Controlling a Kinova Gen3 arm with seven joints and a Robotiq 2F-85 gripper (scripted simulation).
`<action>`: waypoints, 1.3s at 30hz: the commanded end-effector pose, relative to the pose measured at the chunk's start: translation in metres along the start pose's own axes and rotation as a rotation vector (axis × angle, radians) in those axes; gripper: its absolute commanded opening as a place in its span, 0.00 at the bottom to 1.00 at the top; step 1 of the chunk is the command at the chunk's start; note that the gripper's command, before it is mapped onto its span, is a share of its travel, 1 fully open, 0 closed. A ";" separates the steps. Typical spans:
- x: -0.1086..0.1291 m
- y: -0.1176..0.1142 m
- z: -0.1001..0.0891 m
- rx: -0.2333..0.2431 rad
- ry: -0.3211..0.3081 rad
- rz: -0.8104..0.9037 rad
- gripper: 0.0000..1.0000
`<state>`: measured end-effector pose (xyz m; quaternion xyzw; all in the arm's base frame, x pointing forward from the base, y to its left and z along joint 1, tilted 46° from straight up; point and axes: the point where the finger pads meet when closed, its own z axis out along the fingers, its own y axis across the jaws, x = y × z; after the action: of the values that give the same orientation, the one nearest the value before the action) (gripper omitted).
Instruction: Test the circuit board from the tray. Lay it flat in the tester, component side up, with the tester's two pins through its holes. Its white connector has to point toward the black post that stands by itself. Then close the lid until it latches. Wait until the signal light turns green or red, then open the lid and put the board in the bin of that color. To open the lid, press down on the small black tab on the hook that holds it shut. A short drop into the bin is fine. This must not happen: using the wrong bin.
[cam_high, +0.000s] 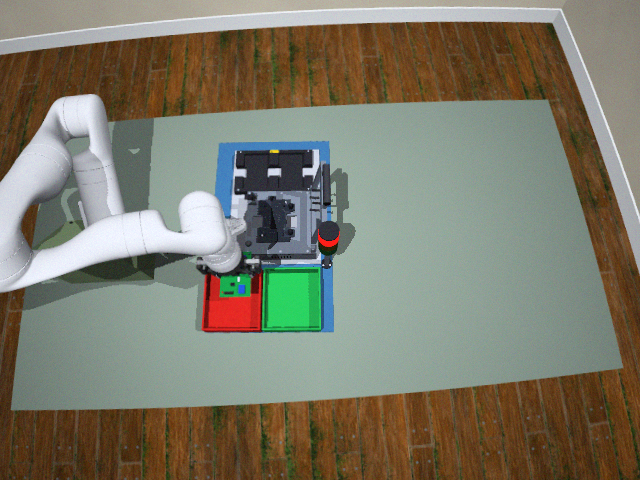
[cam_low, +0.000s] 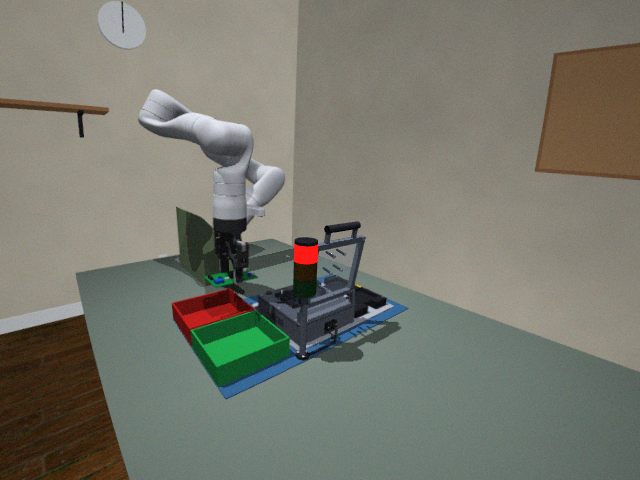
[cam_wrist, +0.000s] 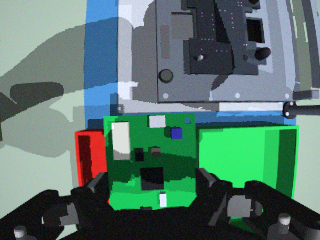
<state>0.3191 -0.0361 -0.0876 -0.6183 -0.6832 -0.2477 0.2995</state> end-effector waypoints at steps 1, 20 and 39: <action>-0.009 -0.004 0.000 -0.015 0.011 0.016 0.77; -0.043 -0.022 0.011 -0.015 0.011 0.016 0.77; -0.043 -0.022 0.011 -0.015 0.011 0.016 0.77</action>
<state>0.2979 -0.0601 -0.1260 -0.6241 -0.6746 -0.2541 0.3013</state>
